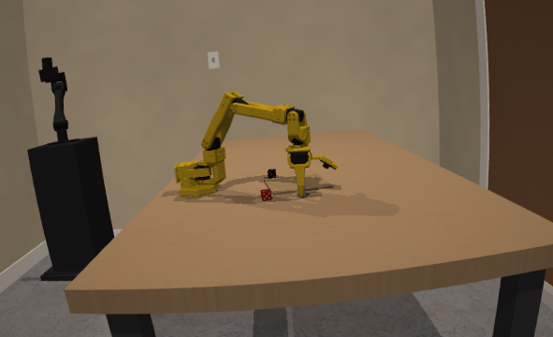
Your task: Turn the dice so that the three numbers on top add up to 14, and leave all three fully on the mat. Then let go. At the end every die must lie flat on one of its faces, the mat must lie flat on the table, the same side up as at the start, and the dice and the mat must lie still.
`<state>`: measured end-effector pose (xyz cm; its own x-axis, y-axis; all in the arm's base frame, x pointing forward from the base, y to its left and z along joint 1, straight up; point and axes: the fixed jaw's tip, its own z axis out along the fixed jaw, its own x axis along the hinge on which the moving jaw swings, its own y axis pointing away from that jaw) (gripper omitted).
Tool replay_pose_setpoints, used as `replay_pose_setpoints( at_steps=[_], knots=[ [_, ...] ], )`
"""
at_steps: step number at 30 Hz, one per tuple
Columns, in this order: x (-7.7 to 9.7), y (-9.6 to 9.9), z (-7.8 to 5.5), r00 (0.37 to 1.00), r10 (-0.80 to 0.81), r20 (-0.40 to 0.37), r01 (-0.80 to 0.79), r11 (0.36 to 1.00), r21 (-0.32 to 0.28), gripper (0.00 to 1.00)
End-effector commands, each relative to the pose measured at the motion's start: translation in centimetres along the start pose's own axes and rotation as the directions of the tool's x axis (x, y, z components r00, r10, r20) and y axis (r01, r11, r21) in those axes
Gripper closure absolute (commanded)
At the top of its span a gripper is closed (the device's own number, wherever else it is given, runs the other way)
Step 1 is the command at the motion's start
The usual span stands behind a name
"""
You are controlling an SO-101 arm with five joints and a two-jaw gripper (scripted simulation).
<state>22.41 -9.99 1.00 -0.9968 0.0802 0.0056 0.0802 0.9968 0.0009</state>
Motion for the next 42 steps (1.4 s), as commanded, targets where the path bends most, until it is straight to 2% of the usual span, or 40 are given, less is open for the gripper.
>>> replay_pose_setpoints(
  at_steps=[1,17,32,42],
  knots=[
    [-0.46,-0.57,-0.69,0.999,0.001,0.037,-0.001,1.0,0.014,0.8],
    [-0.44,-1.11,-0.7,0.999,0.001,0.037,-0.001,1.0,0.014,0.89],
    [-0.43,-1.2,-0.7,0.999,0.001,0.037,-0.001,1.0,0.014,0.91],
    [-0.43,-1.2,-0.7,0.999,0.001,0.037,-0.001,1.0,0.014,1.0]
  ],
)
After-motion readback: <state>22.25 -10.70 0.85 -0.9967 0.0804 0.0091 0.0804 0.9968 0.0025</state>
